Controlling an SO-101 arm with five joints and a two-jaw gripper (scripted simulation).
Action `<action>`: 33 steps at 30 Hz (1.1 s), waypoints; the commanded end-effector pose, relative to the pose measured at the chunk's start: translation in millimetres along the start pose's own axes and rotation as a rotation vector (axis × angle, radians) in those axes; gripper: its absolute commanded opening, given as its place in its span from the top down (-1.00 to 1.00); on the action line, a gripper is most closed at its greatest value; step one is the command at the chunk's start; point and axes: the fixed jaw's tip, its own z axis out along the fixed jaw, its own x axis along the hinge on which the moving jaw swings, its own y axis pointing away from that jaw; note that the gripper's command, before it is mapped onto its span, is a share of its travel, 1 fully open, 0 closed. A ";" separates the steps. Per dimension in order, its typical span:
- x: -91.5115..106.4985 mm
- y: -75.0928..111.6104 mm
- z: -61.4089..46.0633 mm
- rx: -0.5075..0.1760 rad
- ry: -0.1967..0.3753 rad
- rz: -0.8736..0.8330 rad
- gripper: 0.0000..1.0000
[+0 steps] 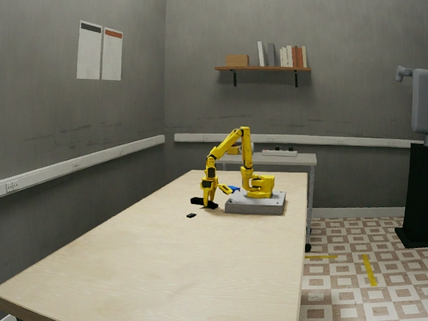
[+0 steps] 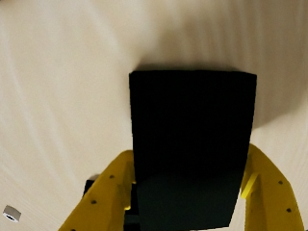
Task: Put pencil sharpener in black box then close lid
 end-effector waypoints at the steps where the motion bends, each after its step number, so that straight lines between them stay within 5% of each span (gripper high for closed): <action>1: -3.8 3.5 4.9 -0.012 -0.021 0.001 0.59; 33: -8.0 7.8 12.8 -0.012 -0.021 0.001 0.59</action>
